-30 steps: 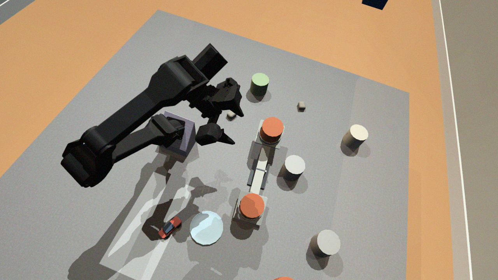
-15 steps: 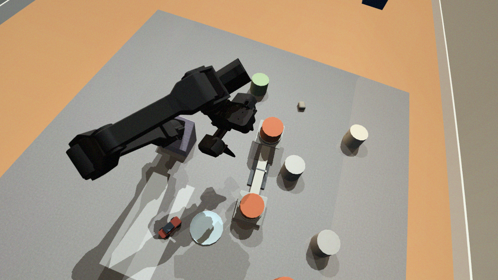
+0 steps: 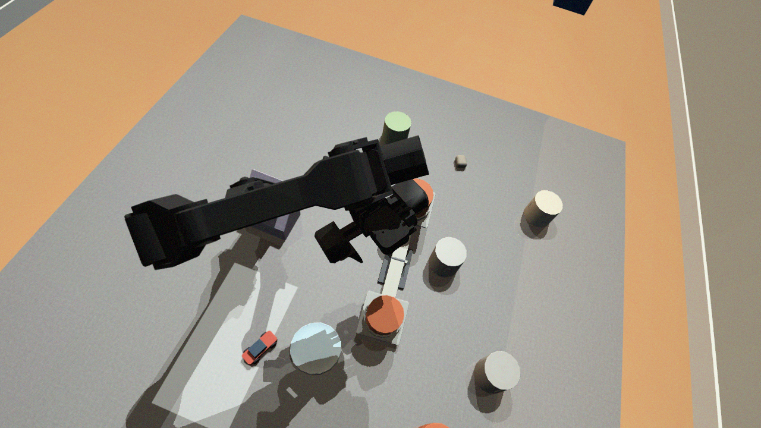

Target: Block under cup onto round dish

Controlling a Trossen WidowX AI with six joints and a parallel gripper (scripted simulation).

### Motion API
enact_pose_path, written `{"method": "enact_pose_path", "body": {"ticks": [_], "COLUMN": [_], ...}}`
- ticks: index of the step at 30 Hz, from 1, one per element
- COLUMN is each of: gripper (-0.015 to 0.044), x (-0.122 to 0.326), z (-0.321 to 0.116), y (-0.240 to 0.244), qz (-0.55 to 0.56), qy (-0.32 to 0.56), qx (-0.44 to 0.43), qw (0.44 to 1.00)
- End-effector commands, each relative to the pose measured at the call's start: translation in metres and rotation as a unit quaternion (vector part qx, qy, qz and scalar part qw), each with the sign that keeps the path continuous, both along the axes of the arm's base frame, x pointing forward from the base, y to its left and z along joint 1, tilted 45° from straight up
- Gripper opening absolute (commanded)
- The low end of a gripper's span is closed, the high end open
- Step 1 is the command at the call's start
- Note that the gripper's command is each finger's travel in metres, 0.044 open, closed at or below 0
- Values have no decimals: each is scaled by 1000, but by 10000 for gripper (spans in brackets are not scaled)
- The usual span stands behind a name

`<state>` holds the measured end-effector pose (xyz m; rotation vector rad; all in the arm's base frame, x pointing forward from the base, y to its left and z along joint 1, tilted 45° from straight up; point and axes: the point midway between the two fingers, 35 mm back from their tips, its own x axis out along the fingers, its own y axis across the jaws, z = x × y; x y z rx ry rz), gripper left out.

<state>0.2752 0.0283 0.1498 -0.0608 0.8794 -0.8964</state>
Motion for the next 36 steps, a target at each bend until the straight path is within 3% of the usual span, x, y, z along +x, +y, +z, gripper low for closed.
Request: {"method": "enact_pose_path", "body": {"ticks": [1, 21, 36], "gripper": [440, 440, 440], "x": [12, 48, 48], "z": [2, 3, -7], "y": [-15, -102, -118], "qz": [-71, -368, -383], "qy": [-26, -149, -156], "qx": [22, 74, 75], "qw": [997, 915, 907]}}
